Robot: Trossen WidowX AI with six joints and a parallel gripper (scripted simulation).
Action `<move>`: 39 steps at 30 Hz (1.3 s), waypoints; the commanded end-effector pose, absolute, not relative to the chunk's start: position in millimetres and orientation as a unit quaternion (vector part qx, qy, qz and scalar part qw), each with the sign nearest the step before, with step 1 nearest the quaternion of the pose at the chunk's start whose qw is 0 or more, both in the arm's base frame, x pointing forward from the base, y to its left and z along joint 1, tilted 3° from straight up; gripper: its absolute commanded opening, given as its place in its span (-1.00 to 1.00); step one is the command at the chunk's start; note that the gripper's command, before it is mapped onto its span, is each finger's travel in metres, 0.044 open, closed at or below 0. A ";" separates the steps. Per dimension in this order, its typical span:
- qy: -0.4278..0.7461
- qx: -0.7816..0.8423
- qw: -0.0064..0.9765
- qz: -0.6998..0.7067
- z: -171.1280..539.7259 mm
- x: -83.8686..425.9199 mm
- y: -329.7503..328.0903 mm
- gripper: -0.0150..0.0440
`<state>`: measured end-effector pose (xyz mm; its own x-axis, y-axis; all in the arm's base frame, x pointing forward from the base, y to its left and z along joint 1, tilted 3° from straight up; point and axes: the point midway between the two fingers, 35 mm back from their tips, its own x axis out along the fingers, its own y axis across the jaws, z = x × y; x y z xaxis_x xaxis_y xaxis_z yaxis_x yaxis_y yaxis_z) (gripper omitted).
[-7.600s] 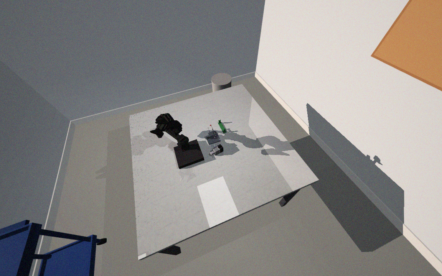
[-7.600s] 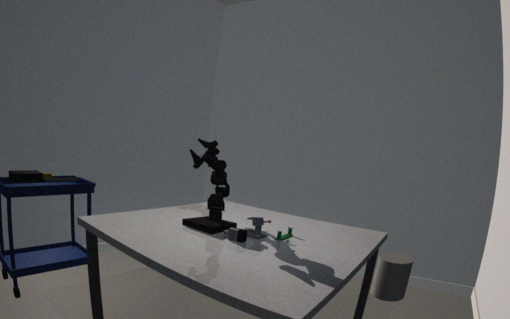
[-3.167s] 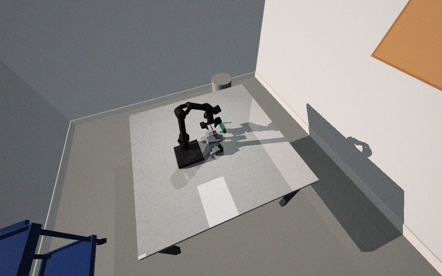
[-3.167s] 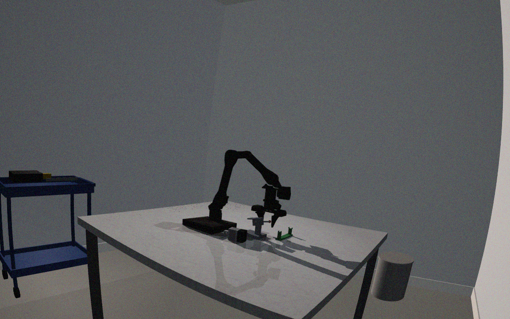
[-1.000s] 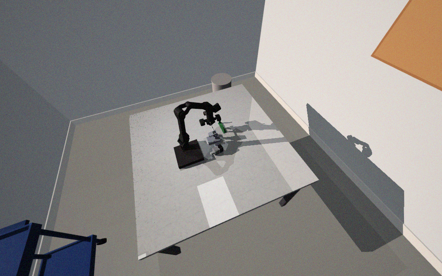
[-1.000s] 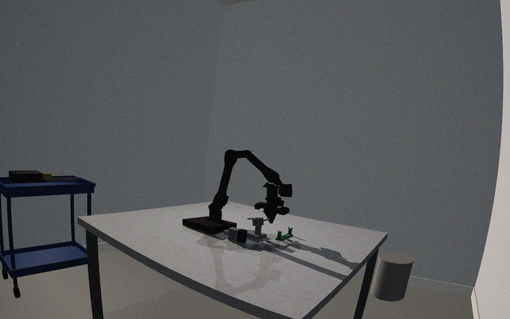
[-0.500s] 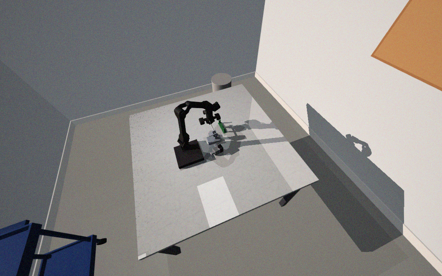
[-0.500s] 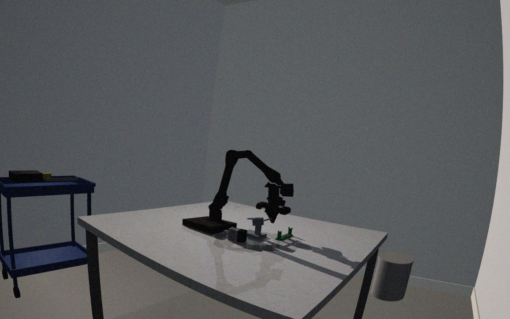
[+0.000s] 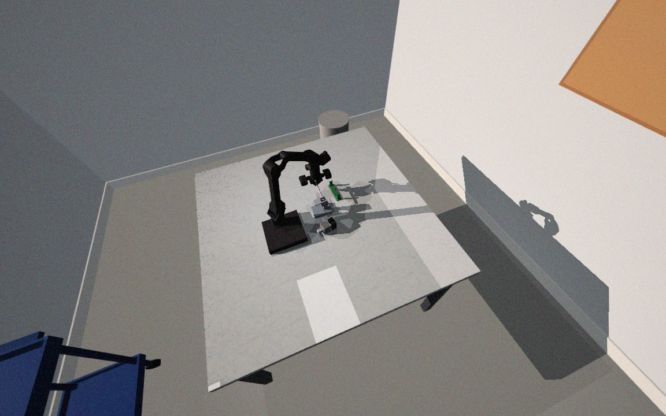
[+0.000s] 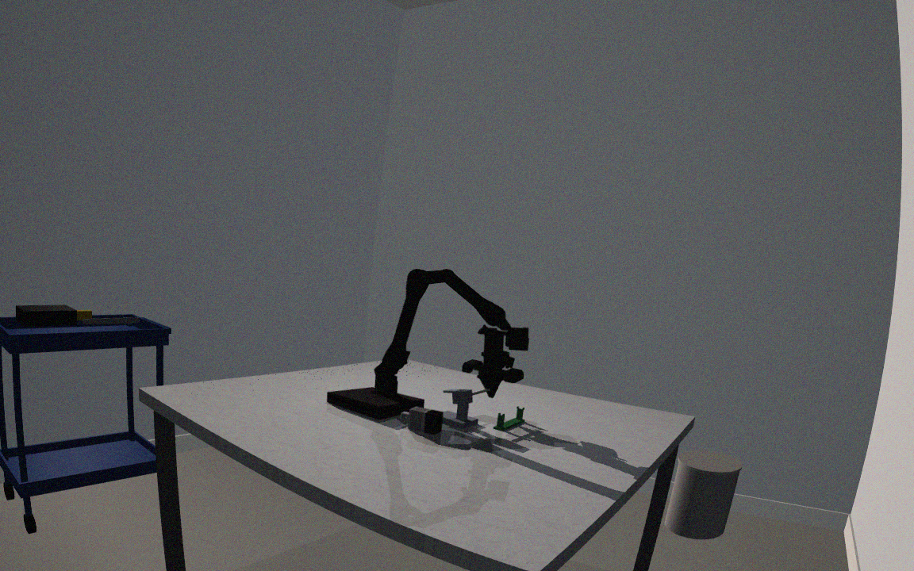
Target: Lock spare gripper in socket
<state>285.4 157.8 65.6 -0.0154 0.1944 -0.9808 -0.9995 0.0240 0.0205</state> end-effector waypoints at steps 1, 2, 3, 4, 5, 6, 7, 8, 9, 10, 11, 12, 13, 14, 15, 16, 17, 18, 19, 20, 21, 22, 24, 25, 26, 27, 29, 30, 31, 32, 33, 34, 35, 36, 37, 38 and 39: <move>0.462 -0.438 0.548 0.542 67.3 286.2 161.6 -0.49; 0.462 -0.438 0.548 0.542 67.7 286.2 162.8 -0.49; 0.462 -0.438 0.548 0.542 68.1 286.3 164.1 -0.49; 0.462 -0.438 0.548 0.542 68.5 286.3 165.3 -0.49; 0.462 -0.438 0.548 0.542 68.9 286.4 166.6 -0.49; 0.462 -0.438 0.548 0.543 69.3 286.4 167.8 -0.49; 0.463 -0.438 0.548 0.543 69.7 286.5 169.1 -0.49; 0.463 -0.438 0.548 0.543 70.2 286.5 170.3 -0.49; 0.463 -0.438 0.547 0.543 70.6 286.6 171.6 -0.49; 0.463 -0.437 0.547 0.543 71.0 286.6 172.8 -0.49; 0.463 -0.437 0.547 0.543 71.4 286.7 174.1 -0.49; 0.463 -0.437 0.547 0.543 71.8 286.7 175.3 -0.49; 0.463 -0.437 0.547 0.543 72.1 286.7 176.0 -0.49; 0.463 -0.437 0.547 0.543 72.1 286.7 176.3 -0.49; 0.463 -0.437 0.547 0.543 72.6 286.7 176.2 -0.49; 0.463 -0.437 0.547 0.543 73.6 286.6 176.0 -0.49; 0.463 -0.437 0.547 0.544 74.8 286.5 175.8 -0.49; 0.463 -0.437 0.547 0.544 76.5 286.4 175.5 -0.49; 0.462 -0.437 0.547 0.545 78.6 286.3 175.2 -0.49; 0.462 -0.437 0.546 0.545 80.3 286.1 175.1 -0.49; 0.463 -0.437 0.546 0.545 82.2 285.9 175.0 -0.49; 0.463 -0.436 0.545 0.545 84.4 285.7 174.7 -0.49; 0.464 -0.436 0.545 0.546 88.6 285.3 174.3 -0.49; 0.465 -0.435 0.544 0.546 90.7 285.2 174.1 -0.49; 0.465 -0.435 0.544 0.546 92.8 285.1 174.0 -0.49; 0.466 -0.435 0.544 0.546 95.0 285.0 173.8 -0.49; 0.466 -0.435 0.544 0.546 99.1 284.9 173.5 -0.49; 0.467 -0.434 0.543 0.546 93.0 284.6 173.7 -0.45; 0.467 -0.434 0.543 0.546 93.0 284.6 173.7 -0.47; 0.467 -0.434 0.543 0.546 93.0 284.6 173.7 -0.49; 0.467 -0.434 0.543 0.546 93.0 284.6 173.7 -0.49; 0.467 -0.434 0.543 0.546 93.0 284.6 173.7 -0.49; 0.467 -0.434 0.543 0.546 93.0 284.6 173.7 -0.49; 0.467 -0.434 0.543 0.546 93.2 285.1 173.9 -0.49; 0.467 -0.434 0.543 0.546 93.6 286.6 174.4 -0.49; 0.467 -0.435 0.543 0.546 94.3 289.2 175.3 -0.49; 0.466 -0.435 0.543 0.546 95.1 292.2 176.4 -0.49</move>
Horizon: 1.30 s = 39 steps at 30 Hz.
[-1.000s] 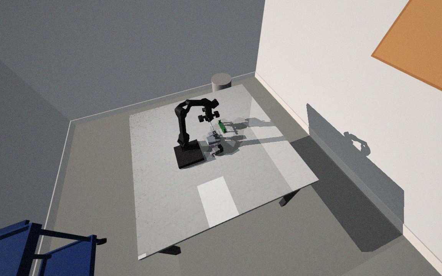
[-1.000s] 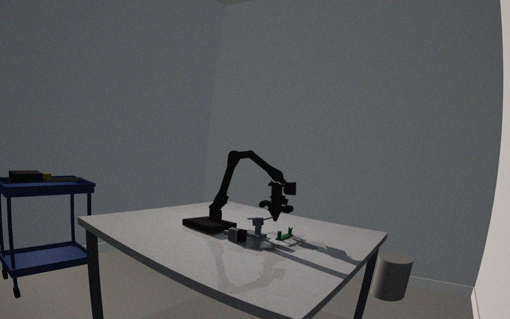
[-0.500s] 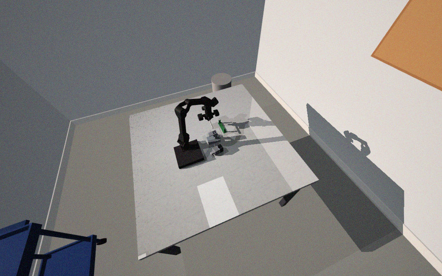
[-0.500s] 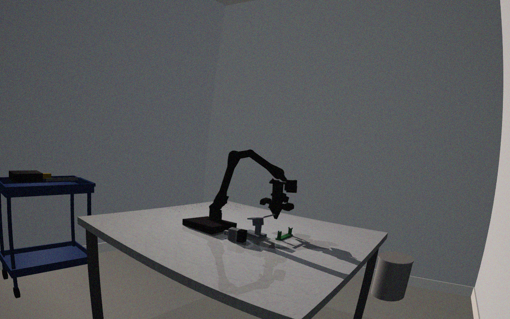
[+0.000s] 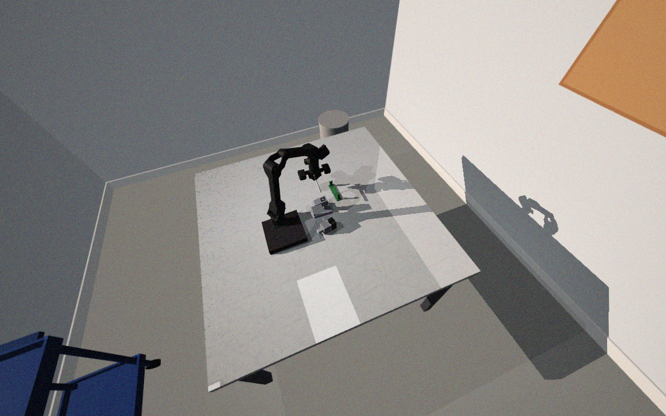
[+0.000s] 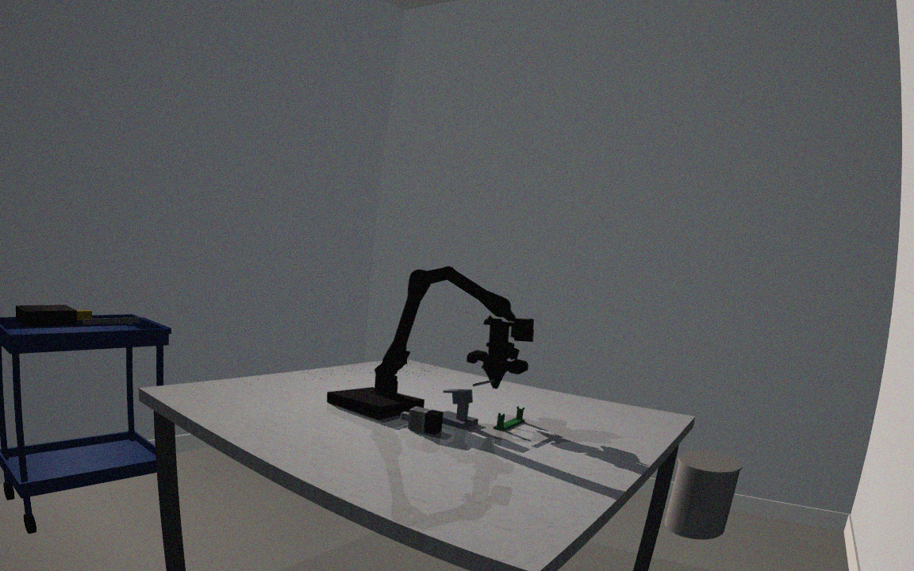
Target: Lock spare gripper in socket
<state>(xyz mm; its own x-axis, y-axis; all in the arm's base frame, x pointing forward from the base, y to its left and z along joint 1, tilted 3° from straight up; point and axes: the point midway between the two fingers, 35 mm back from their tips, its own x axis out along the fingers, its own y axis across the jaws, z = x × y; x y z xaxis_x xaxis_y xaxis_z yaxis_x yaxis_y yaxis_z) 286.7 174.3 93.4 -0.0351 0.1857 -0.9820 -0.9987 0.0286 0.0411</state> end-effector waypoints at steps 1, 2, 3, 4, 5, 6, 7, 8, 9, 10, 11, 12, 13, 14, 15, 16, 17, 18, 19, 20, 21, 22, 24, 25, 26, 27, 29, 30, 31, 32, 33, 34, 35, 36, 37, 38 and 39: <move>0.466 -0.436 0.542 0.547 95.9 295.2 177.5 -0.49; 0.465 -0.436 0.542 0.547 96.6 298.2 178.6 -0.49; 0.465 -0.436 0.542 0.547 97.3 301.3 179.6 -0.49; 0.465 -0.437 0.542 0.548 98.0 304.2 180.6 -0.49; 0.464 -0.437 0.541 0.548 98.7 307.2 181.7 -0.49; 0.464 -0.438 0.541 0.548 99.3 310.2 182.7 -0.49; 0.464 -0.438 0.541 0.548 99.8 313.3 183.7 -0.49; 0.463 -0.438 0.541 0.548 100.2 316.3 184.6 -0.49; 0.463 -0.438 0.541 0.548 100.6 319.4 185.6 -0.49; 0.463 -0.439 0.541 0.548 101.0 322.4 186.6 -0.49; 0.463 -0.439 0.541 0.548 101.3 325.4 187.5 -0.49; 0.463 -0.439 0.541 0.548 101.7 328.4 188.4 -0.49; 0.463 -0.440 0.541 0.548 102.1 331.3 189.3 -0.49; 0.462 -0.440 0.540 0.548 102.4 334.2 190.2 -0.49; 0.462 -0.441 0.540 0.548 102.7 337.1 191.1 -0.49; 0.462 -0.441 0.540 0.549 102.9 339.9 191.9 -0.49; 0.461 -0.441 0.540 0.549 103.3 342.6 192.8 -0.49; 0.461 -0.442 0.539 0.550 103.6 345.4 193.6 -0.49; 0.460 -0.442 0.539 0.550 103.8 348.1 194.4 -0.49; 0.460 -0.443 0.538 0.551 104.0 350.7 195.2 -0.49; 0.459 -0.443 0.538 0.551 104.2 353.4 195.9 -0.49; 0.458 -0.444 0.537 0.552 104.4 356.0 196.7 -0.49; 0.457 -0.444 0.537 0.553 104.7 361.3 198.1 -0.49; 0.457 -0.445 0.536 0.553 104.8 363.8 198.8 -0.49; 0.456 -0.445 0.536 0.554 104.8 366.4 199.5 -0.49; 0.456 -0.446 0.535 0.554 104.8 368.9 200.2 -0.49; 0.455 -0.447 0.535 0.555 104.8 373.9 201.5 -0.49; 0.454 -0.447 0.534 0.556 104.7 376.4 202.1 -0.49; 0.454 -0.447 0.534 0.556 104.7 378.9 202.7 -0.49; 0.453 -0.448 0.533 0.557 104.5 381.3 203.3 -0.49; 0.453 -0.448 0.533 0.557 104.4 383.3 203.7 -0.49; 0.452 -0.448 0.533 0.557 104.3 384.4 204.0 -0.49; 0.452 -0.448 0.533 0.557 104.3 384.8 204.1 -0.49; 0.452 -0.448 0.533 0.557 104.1 384.8 204.1 -0.49; 0.452 -0.449 0.533 0.557 103.3 384.8 204.2 -0.49; 0.452 -0.449 0.533 0.557 102.4 384.8 204.2 -0.49; 0.452 -0.449 0.533 0.557 100.9 384.8 204.3 -0.49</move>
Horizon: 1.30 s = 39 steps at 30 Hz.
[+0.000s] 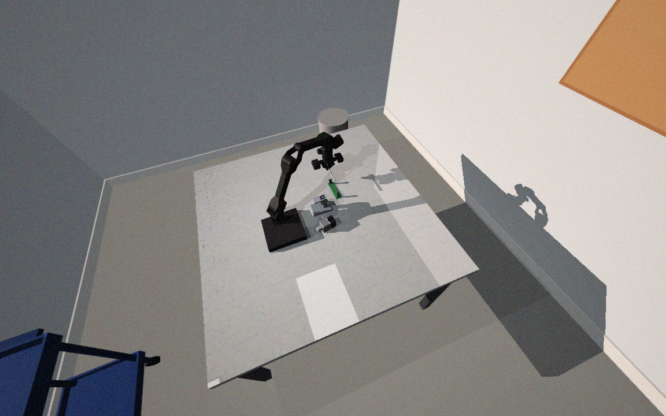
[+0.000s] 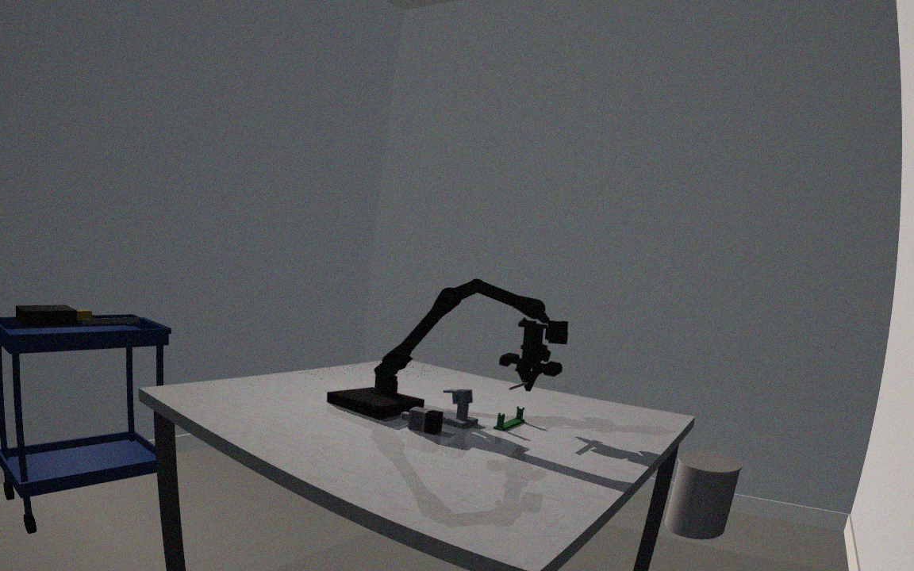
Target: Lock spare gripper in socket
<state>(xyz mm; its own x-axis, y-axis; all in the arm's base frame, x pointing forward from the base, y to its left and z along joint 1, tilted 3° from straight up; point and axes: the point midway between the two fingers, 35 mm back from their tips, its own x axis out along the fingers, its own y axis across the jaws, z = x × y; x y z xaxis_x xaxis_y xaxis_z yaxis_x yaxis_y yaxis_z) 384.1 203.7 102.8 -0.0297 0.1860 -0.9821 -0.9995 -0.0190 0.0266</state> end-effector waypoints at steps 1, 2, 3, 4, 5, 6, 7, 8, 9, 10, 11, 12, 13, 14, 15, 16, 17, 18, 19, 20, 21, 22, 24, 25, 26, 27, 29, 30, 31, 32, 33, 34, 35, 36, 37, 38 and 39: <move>0.452 -0.449 0.533 0.557 99.3 384.7 204.4 -0.49; 0.452 -0.449 0.533 0.557 97.7 384.7 204.4 -0.49; 0.452 -0.449 0.533 0.557 96.2 384.7 204.5 -0.49; 0.452 -0.449 0.533 0.557 94.7 384.7 204.6 -0.49; 0.452 -0.450 0.533 0.557 93.3 384.7 204.6 -0.49; 0.451 -0.450 0.533 0.557 91.8 384.7 204.7 -0.49; 0.451 -0.450 0.533 0.557 90.4 384.7 204.8 -0.49; 0.451 -0.450 0.533 0.557 88.9 384.7 204.9 -0.49; 0.451 -0.450 0.533 0.557 87.4 384.7 205.0 -0.49; 0.451 -0.450 0.533 0.557 85.9 384.7 205.0 -0.49; 0.451 -0.450 0.533 0.557 84.4 384.7 205.1 -0.49; 0.451 -0.450 0.533 0.557 82.9 384.7 205.2 -0.49; 0.451 -0.450 0.533 0.557 81.4 384.7 205.3 -0.49; 0.451 -0.450 0.533 0.557 79.9 384.7 205.4 -0.49; 0.451 -0.450 0.533 0.557 78.5 384.7 205.5 -0.49; 0.451 -0.450 0.533 0.557 77.0 384.7 205.6 -0.49; 0.451 -0.450 0.533 0.557 75.5 384.7 205.7 -0.49; 0.451 -0.450 0.533 0.557 74.0 384.7 205.7 -0.49; 0.451 -0.450 0.533 0.557 72.6 384.7 205.8 -0.49; 0.451 -0.450 0.533 0.557 71.1 384.7 205.9 -0.49; 0.451 -0.450 0.533 0.557 69.6 384.7 206.0 -0.49; 0.451 -0.450 0.533 0.557 68.1 384.7 206.1 -0.49; 0.451 -0.450 0.534 0.557 65.1 384.7 206.2 -0.49; 0.451 -0.450 0.534 0.556 63.7 384.7 206.3 -0.49; 0.451 -0.450 0.534 0.556 62.2 384.6 206.4 -0.49; 0.450 -0.450 0.534 0.556 60.7 384.6 206.5 -0.49; 0.450 -0.450 0.534 0.556 57.8 384.6 206.7 -0.49; 0.450 -0.450 0.534 0.556 56.3 384.6 206.8 -0.49; 0.450 -0.450 0.534 0.556 54.8 384.6 206.8 -0.49; 0.450 -0.450 0.534 0.556 53.3 384.6 206.9 -0.49; 0.450 -0.450 0.534 0.556 51.8 384.6 207.0 -0.49; 0.450 -0.450 0.534 0.556 50.4 384.6 207.1 -0.49; 0.450 -0.450 0.534 0.556 48.9 384.6 207.2 -0.49; 0.450 -0.450 0.534 0.556 47.4 384.6 207.3 -0.49; 0.450 -0.450 0.534 0.556 45.9 384.5 207.3 -0.49; 0.450 -0.450 0.534 0.556 44.5 384.5 207.4 -0.49; 0.450 -0.450 0.534 0.556 43.0 384.5 207.5 -0.49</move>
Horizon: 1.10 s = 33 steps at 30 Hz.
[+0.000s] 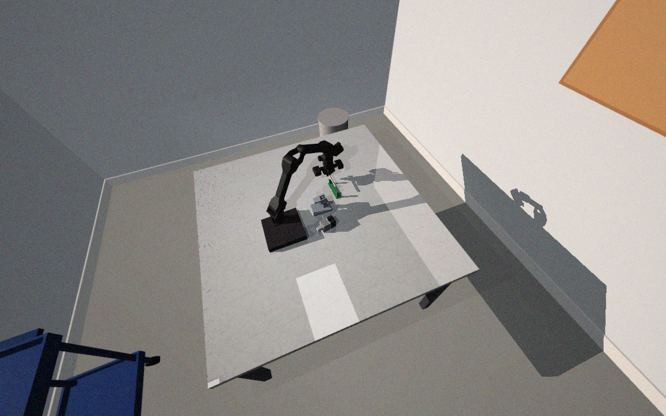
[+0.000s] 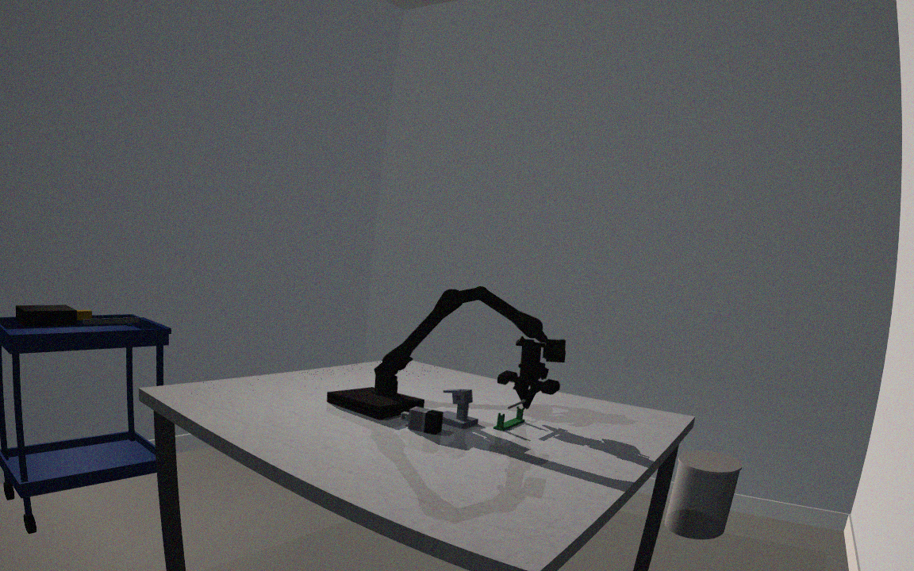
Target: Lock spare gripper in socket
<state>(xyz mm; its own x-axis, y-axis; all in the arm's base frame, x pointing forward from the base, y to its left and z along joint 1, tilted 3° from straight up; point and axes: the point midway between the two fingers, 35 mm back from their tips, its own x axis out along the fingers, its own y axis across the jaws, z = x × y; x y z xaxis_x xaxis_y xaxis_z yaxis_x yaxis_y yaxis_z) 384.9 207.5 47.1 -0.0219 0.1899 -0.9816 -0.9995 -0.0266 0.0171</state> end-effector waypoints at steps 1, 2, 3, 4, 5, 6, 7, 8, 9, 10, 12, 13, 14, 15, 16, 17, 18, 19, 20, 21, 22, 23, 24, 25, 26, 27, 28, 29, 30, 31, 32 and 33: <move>0.450 -0.450 0.535 0.556 41.5 384.5 207.6 -0.49; 0.449 -0.451 0.535 0.556 40.0 384.5 207.7 -0.49; 0.449 -0.451 0.535 0.556 38.6 384.5 207.8 -0.49; 0.449 -0.451 0.535 0.556 37.1 384.5 207.8 -0.49; 0.449 -0.451 0.535 0.556 35.7 384.5 207.9 -0.49; 0.449 -0.451 0.535 0.556 34.6 384.4 208.0 -0.49; 0.449 -0.451 0.535 0.556 33.9 384.4 208.0 -0.49; 0.449 -0.451 0.535 0.556 33.7 384.4 208.0 -0.49; 0.449 -0.451 0.535 0.556 33.7 384.4 208.0 -0.49; 0.449 -0.451 0.535 0.556 33.7 384.4 208.0 -0.49; 0.449 -0.451 0.535 0.556 33.7 384.4 208.0 -0.49; 0.449 -0.451 0.535 0.556 33.7 384.4 208.0 -0.49; 0.449 -0.451 0.535 0.556 33.7 384.4 208.0 -0.49; 0.448 -0.452 0.534 0.557 34.1 384.4 208.0 -0.40; 0.448 -0.452 0.534 0.557 34.1 384.4 208.0 -0.31; 0.448 -0.452 0.534 0.557 34.1 384.4 208.0 -0.22; 0.448 -0.452 0.534 0.557 34.1 384.4 208.0 -0.14; 0.448 -0.452 0.534 0.557 34.1 384.4 208.0 -0.05; 0.448 -0.452 0.534 0.557 34.1 384.4 208.0 0.04; 0.448 -0.452 0.534 0.557 34.1 384.4 208.0 0.13; 0.448 -0.452 0.534 0.557 34.1 384.4 208.0 0.19; 0.448 -0.452 0.534 0.557 34.1 384.4 208.0 0.19; 0.448 -0.452 0.534 0.557 34.1 384.4 208.0 0.19; 0.448 -0.452 0.534 0.557 34.1 384.4 208.0 0.19; 0.448 -0.452 0.534 0.557 34.1 384.4 208.0 0.19; 0.448 -0.452 0.534 0.557 36.8 384.4 207.8 0.19; 0.448 -0.452 0.534 0.557 40.1 384.3 207.6 0.19; 0.448 -0.452 0.534 0.557 44.1 384.2 207.3 0.19; 0.449 -0.451 0.533 0.557 47.1 383.8 206.9 0.19; 0.451 -0.451 0.532 0.558 49.4 383.3 206.5 0.19; 0.451 -0.450 0.532 0.558 51.7 382.9 206.2 0.19; 0.452 -0.450 0.531 0.558 54.3 382.8 205.9 0.19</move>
